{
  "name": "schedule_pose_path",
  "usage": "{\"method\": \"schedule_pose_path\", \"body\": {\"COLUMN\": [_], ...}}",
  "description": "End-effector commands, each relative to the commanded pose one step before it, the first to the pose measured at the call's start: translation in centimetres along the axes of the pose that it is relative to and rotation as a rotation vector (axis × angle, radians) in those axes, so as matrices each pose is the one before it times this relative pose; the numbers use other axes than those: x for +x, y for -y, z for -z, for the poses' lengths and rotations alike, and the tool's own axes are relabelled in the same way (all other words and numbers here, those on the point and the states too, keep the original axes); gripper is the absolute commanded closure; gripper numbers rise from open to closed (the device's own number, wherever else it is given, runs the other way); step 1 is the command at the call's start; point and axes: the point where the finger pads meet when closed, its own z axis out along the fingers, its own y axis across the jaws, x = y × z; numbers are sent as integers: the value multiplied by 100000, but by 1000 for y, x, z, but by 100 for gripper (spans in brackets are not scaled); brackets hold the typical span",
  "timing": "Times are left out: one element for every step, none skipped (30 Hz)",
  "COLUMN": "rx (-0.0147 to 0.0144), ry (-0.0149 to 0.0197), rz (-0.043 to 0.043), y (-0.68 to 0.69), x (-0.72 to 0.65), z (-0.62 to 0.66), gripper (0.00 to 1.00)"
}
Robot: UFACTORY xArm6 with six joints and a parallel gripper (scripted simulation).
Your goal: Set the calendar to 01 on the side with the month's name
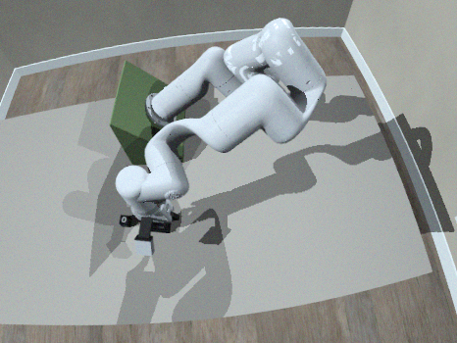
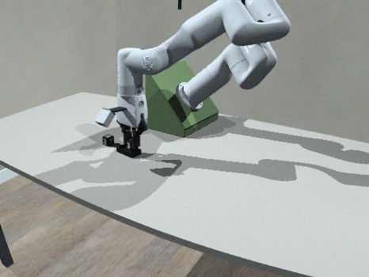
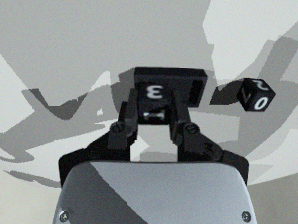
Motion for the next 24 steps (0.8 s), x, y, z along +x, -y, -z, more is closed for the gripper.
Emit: {"method": "schedule_pose_path", "body": {"rx": [-84, 0, 0, 0, 0, 0, 0, 0, 0, 0, 0, 0, 0, 0, 0, 0, 0, 1, 0, 0, 0, 0, -1, 0], "ry": [-274, 0, 0, 0, 0, 0, 0, 0, 0, 0, 0, 0, 0, 0, 0, 0, 0, 0, 0, 0, 0, 0, 0, 0], "rz": [87, 0, 0, 0, 0, 0, 0, 0, 0, 0, 0, 0, 0, 0, 0, 0, 0, 0, 0, 0, 0, 0, 0, 0], "y": [-8, 0, 0, 0, 0, 0, 0, 0, 0, 0, 0, 0, 0, 0, 0, 0, 0, 0, 0, 0, 0, 0, 0, 0], "x": [110, 0, 0, 0, 0, 0, 0, 0, 0, 0, 0, 0, 0, 0, 0, 0, 0, 0, 0, 0, 0, 0, 0, 0], "z": [96, -3, -6, -9, -12, -16, -20, -24, -28, -32, -36, -39, 0, 0, -42, -44, -46, -48, -49, -50, -50, -49, -48, -46], "gripper": [73, 73, 73, 73, 73, 73, 73, 73, 73, 73, 73, 73, 73, 73, 73, 73, 73, 73, 73, 73, 73, 73, 73, 73]}}
